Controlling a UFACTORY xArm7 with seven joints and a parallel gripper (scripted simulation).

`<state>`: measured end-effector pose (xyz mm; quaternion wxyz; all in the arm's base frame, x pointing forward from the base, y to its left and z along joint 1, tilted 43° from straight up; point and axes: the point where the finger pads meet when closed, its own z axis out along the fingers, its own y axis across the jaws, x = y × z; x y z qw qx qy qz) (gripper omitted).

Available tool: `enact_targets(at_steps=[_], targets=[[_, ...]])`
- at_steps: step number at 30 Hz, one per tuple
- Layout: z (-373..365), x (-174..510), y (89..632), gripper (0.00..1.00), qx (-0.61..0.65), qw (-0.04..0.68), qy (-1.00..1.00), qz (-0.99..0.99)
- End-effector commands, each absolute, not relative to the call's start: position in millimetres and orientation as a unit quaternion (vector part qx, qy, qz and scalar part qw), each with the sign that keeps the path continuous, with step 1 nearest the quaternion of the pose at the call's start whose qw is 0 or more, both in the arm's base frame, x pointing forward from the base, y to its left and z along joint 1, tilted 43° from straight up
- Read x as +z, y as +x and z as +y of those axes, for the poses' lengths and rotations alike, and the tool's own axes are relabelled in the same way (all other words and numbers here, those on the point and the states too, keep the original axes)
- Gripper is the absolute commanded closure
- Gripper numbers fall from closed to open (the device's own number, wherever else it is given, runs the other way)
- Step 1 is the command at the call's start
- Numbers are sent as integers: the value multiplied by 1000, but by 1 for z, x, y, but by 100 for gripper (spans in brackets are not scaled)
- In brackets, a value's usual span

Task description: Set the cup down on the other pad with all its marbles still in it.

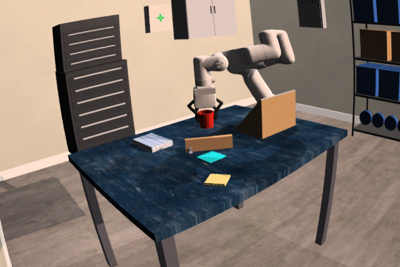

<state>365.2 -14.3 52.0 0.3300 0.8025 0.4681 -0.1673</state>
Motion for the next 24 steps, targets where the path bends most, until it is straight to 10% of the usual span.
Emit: enact_targets(at_steps=[1, 24], targets=[[-2, 43, 375, 15, -166, 330, 802, 469], [55, -8, 420, 15, -166, 330, 802, 469]])
